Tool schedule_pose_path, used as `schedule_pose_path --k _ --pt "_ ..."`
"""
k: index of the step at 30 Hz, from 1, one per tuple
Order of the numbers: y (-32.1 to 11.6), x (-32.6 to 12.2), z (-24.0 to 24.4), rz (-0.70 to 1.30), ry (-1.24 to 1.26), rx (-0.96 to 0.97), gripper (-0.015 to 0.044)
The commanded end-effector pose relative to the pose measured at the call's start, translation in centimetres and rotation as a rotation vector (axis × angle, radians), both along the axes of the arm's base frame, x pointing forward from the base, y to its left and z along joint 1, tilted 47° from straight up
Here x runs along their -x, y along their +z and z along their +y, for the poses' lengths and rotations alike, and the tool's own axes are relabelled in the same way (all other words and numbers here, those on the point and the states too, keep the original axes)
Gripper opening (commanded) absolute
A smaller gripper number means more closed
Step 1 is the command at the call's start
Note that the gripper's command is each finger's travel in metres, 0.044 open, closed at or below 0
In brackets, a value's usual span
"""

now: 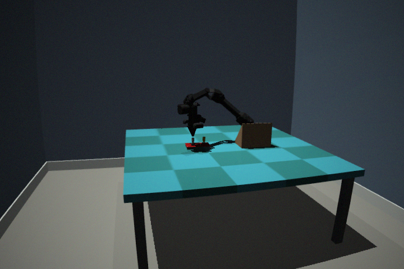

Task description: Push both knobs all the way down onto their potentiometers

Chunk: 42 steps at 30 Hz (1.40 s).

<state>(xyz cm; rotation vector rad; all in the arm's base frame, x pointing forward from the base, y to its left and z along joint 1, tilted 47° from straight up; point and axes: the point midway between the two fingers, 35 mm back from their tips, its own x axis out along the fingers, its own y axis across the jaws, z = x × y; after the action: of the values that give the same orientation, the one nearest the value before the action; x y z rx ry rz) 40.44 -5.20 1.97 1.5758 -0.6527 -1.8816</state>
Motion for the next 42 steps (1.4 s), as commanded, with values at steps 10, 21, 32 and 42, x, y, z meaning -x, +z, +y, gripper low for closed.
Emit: schedule_pose_path --k 10,21,32,42 --pt "0.1 0.6 0.4 0.000 0.000 -0.001 0.0263" --pt "1.4 11.7 4.2 0.003 0.003 -0.009 0.0440" --pt "1.5 16.9 4.5 0.006 0.002 -0.004 0.0440" --pt "1.5 16.9 4.5 0.006 0.002 -0.004 0.0440"
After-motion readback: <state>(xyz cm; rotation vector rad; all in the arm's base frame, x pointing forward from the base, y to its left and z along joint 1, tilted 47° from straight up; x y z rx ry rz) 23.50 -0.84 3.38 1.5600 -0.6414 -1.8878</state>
